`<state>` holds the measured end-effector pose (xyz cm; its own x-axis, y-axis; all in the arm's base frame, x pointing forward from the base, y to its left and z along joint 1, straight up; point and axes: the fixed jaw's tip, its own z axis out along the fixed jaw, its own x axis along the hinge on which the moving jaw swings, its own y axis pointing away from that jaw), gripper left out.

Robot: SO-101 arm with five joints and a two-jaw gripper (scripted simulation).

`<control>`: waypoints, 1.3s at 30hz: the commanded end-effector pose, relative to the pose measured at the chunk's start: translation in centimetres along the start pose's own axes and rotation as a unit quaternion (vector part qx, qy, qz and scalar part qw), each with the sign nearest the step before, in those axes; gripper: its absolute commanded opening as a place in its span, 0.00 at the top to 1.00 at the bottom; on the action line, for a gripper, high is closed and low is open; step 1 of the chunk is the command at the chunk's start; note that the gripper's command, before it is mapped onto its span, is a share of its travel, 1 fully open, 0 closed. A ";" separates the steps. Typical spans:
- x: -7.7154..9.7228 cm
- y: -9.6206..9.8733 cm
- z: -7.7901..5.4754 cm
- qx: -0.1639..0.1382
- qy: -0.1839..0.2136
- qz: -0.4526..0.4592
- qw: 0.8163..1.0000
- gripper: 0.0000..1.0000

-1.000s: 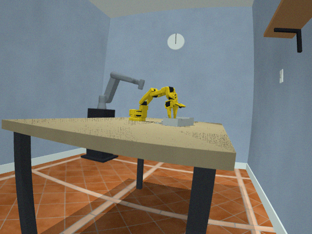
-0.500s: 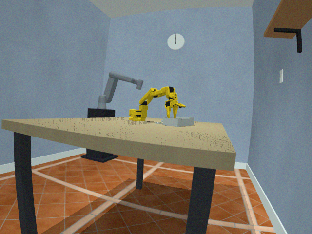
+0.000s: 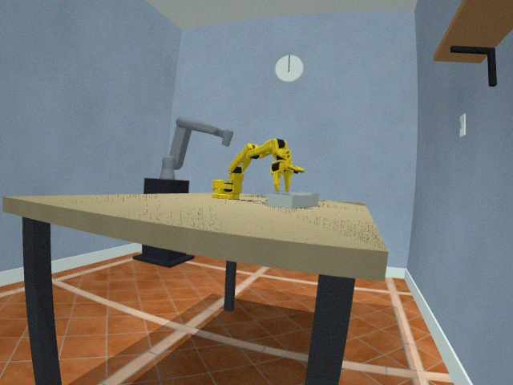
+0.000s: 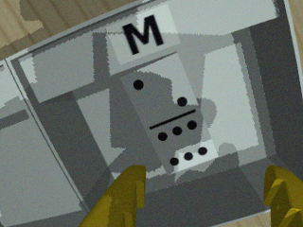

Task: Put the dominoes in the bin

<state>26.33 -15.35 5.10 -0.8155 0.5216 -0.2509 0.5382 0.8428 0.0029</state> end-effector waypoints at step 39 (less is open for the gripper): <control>-1.7 -0.3 -5.2 0.000 -0.081 0.006 0.997 0.77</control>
<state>26.30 -15.33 8.04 -0.7973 0.5116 -0.3202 0.5388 0.8424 0.0044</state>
